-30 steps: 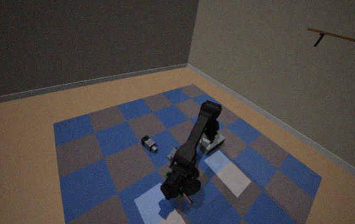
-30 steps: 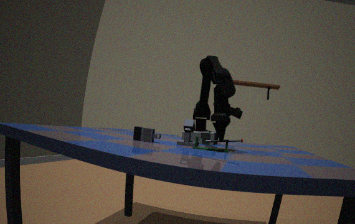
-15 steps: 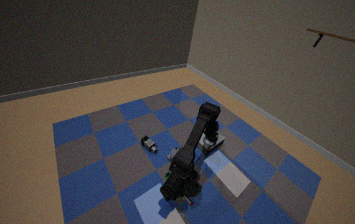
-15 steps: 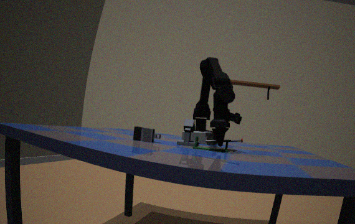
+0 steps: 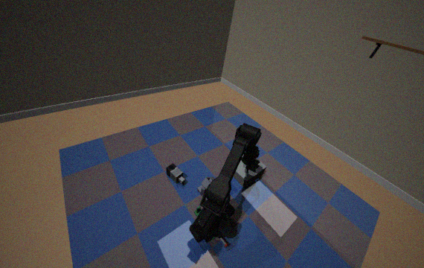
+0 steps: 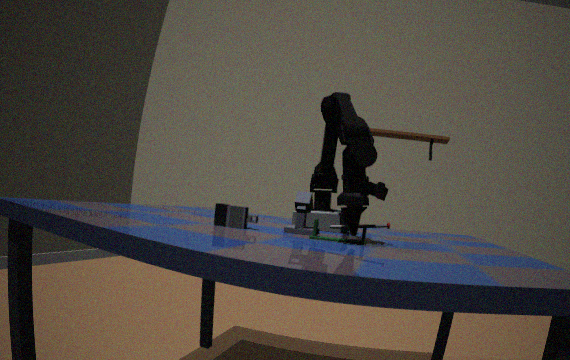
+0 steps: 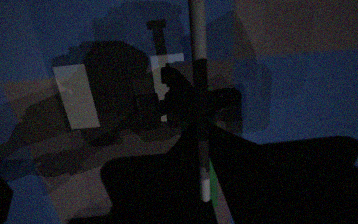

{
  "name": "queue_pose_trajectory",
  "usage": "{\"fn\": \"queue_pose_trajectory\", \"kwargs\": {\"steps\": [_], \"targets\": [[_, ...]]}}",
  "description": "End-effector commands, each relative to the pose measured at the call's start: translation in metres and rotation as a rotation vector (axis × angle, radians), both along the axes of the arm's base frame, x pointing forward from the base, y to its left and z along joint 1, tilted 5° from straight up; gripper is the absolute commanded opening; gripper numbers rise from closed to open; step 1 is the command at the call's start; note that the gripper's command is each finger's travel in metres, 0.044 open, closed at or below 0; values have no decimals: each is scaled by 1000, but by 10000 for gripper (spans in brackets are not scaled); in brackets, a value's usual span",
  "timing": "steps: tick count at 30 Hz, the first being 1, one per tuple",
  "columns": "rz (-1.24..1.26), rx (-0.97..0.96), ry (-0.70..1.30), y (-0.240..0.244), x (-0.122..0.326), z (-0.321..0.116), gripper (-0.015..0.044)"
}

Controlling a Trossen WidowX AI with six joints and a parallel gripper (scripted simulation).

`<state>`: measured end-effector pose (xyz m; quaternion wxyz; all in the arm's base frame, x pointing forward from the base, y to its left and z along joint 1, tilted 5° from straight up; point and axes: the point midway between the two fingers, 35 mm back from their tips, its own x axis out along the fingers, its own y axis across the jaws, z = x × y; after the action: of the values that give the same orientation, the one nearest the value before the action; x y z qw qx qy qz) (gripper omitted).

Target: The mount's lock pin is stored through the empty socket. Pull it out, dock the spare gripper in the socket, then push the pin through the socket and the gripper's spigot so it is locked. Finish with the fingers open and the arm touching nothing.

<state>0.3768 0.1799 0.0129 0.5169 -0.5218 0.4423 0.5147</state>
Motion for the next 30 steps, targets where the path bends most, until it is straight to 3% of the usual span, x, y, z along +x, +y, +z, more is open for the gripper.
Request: {"fn": "queue_pose_trajectory", "kwargs": {"steps": [1, 30], "targets": [[4, -2, -1, 0, 0, 0, 0], [7, -14, 29, -1, -9, 24, 0]]}}
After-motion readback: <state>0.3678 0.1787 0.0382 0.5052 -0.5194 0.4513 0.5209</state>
